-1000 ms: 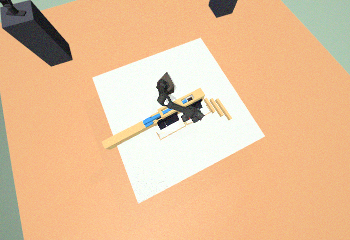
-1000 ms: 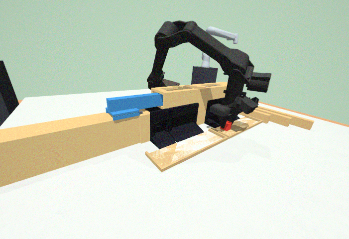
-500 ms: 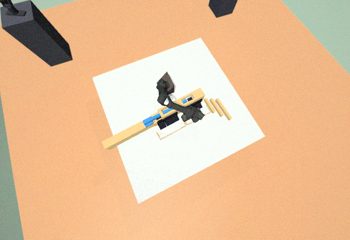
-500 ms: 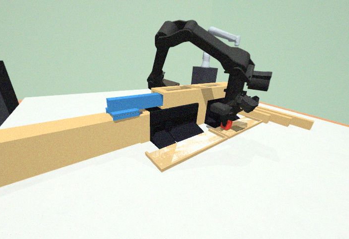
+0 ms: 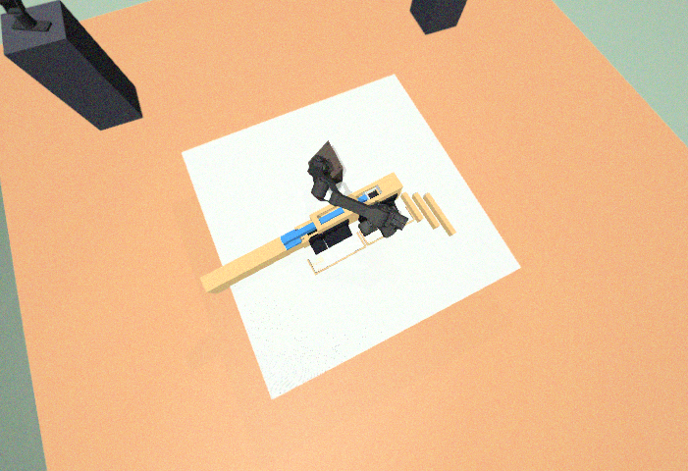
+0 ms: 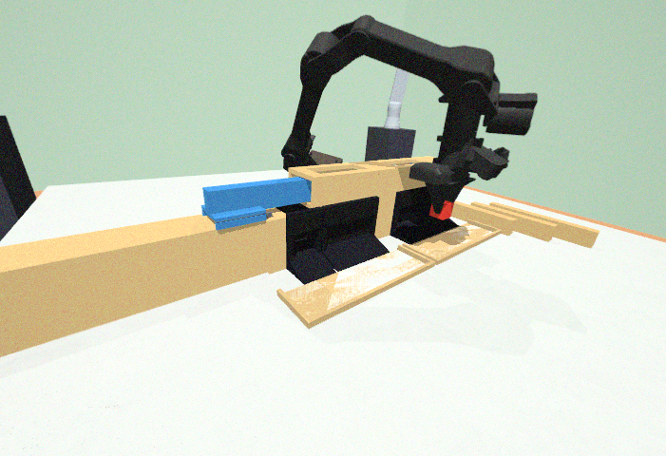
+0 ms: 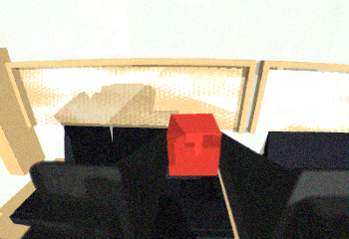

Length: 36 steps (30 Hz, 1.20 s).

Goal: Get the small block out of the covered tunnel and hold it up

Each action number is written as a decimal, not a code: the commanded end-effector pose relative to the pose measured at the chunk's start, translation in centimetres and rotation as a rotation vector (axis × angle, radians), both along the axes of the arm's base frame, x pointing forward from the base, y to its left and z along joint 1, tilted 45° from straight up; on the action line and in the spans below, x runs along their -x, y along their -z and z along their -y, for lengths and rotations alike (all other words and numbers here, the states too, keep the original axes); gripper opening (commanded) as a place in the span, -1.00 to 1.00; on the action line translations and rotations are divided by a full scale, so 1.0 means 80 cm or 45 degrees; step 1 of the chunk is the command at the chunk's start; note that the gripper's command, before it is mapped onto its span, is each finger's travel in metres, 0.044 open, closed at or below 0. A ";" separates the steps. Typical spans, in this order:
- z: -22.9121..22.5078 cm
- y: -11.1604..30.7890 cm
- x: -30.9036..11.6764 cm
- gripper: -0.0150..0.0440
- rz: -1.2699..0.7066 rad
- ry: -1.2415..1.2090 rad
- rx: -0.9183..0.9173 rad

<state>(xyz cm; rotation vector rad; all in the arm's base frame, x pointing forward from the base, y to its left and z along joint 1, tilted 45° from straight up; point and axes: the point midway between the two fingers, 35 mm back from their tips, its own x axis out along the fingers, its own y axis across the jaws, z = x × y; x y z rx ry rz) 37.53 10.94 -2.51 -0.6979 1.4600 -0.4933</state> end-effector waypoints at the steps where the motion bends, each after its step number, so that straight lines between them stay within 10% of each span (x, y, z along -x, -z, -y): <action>1: -0.017 -0.018 0.003 -0.49 0.001 0.006 -0.005; 36: -0.047 -0.115 0.018 -0.49 0.465 -0.453 -0.098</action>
